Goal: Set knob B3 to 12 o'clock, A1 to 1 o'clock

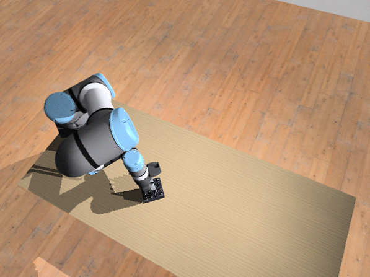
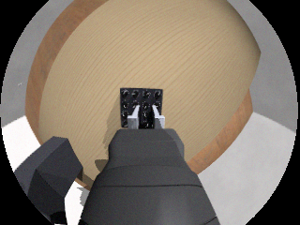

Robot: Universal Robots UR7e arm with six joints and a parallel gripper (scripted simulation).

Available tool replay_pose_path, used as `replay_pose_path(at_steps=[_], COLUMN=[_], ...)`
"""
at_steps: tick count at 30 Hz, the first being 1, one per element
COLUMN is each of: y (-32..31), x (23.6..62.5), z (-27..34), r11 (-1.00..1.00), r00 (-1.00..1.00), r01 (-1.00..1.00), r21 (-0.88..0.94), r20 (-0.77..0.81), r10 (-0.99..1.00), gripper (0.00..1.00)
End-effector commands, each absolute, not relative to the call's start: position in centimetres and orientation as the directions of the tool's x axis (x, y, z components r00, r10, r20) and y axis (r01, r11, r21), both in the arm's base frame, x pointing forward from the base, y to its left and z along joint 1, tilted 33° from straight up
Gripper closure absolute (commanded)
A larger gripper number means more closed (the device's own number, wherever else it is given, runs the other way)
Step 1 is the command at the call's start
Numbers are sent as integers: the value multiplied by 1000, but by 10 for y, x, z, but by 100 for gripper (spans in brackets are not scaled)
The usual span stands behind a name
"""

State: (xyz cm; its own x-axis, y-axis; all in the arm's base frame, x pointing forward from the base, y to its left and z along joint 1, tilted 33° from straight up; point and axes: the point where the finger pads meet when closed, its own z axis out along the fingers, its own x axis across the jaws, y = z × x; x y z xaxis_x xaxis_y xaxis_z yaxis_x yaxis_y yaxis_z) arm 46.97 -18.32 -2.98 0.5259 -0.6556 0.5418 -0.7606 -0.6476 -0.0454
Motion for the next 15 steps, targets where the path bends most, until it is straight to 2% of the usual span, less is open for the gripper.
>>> replay_pose_path(at_steps=[1,15], y=[-184,-190], x=[471,476], z=[-32,-42], r11=[-648,-648], r00=[526,526], r01=[-760,-760], r21=[-46,-46], r20=[542,542], r10=[-655,-655], gripper=[54,54])
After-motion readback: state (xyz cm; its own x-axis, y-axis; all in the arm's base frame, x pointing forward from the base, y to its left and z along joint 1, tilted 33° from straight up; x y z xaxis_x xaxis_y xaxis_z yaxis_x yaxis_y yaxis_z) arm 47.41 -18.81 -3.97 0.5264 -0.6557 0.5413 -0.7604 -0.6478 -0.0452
